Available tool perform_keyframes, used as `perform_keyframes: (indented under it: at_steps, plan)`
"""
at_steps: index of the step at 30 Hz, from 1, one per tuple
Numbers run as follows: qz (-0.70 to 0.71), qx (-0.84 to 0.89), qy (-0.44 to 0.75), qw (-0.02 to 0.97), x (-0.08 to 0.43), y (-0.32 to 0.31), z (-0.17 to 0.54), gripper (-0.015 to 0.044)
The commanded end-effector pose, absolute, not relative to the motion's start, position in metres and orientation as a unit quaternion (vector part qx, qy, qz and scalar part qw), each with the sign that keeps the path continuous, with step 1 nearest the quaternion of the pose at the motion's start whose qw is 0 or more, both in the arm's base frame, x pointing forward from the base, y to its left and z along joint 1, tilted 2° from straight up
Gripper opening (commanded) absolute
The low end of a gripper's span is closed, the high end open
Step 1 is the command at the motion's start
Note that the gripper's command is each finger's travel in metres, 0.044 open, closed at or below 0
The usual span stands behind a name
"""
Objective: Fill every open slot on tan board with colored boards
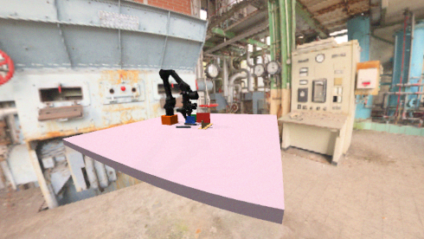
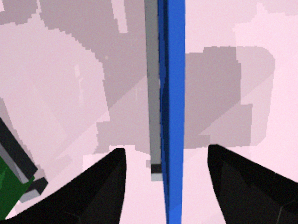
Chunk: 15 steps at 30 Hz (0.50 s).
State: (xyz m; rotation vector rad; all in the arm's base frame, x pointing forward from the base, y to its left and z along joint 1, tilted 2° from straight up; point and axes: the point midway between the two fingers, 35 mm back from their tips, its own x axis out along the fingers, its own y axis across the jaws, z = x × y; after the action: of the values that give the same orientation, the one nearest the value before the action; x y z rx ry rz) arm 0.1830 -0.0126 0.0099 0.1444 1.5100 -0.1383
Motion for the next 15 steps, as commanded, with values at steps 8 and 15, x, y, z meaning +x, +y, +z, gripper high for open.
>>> perform_keyframes:
  at_steps: [8, 15]
  plan:
    - [-0.065, 0.066, 0.686, 0.722, 0.1815, -0.0130, -0.0062, 0.0181]
    - [-0.065, 0.066, 0.686, 0.722, 0.1815, -0.0130, -0.0065, 0.0024]
